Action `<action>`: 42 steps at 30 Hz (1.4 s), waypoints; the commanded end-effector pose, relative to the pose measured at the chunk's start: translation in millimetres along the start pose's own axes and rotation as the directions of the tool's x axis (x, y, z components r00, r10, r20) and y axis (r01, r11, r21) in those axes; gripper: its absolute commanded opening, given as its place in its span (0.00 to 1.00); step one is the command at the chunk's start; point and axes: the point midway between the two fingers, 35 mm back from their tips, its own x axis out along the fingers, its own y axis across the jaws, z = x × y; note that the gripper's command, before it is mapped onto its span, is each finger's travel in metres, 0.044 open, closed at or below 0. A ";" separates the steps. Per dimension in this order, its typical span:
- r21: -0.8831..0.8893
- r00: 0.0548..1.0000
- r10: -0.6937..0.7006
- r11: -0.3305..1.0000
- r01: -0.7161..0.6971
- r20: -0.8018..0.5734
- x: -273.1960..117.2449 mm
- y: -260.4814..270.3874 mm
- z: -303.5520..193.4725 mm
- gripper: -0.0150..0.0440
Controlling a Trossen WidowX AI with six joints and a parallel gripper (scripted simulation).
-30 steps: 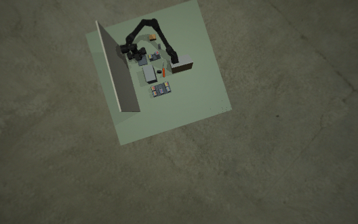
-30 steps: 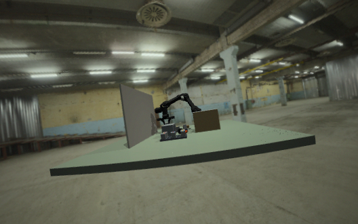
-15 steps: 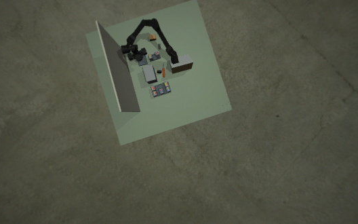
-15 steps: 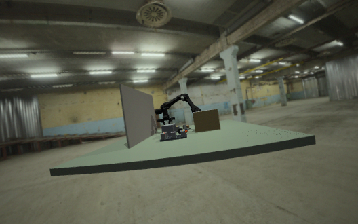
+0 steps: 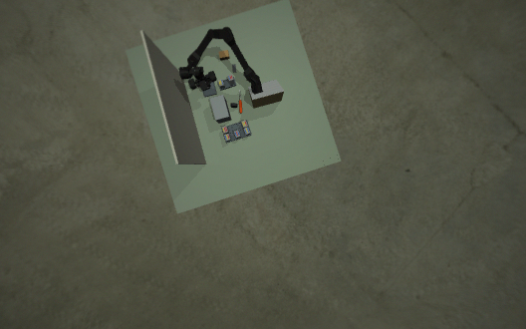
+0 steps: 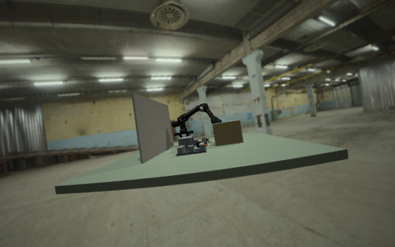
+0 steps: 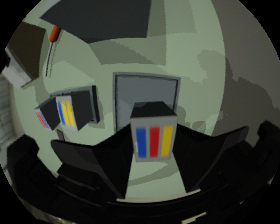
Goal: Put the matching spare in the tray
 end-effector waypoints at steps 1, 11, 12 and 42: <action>-0.001 1.000 0.002 1.000 -0.002 -0.006 3.6 2.0 -2.0 0.25; -0.001 1.000 0.002 1.000 -0.002 -0.008 11.9 3.9 -2.4 0.25; -0.001 1.000 0.002 1.000 -0.002 -0.009 12.7 4.2 -2.5 0.25; 0.000 1.000 0.001 1.000 -0.001 -0.004 7.7 2.7 -0.7 1.00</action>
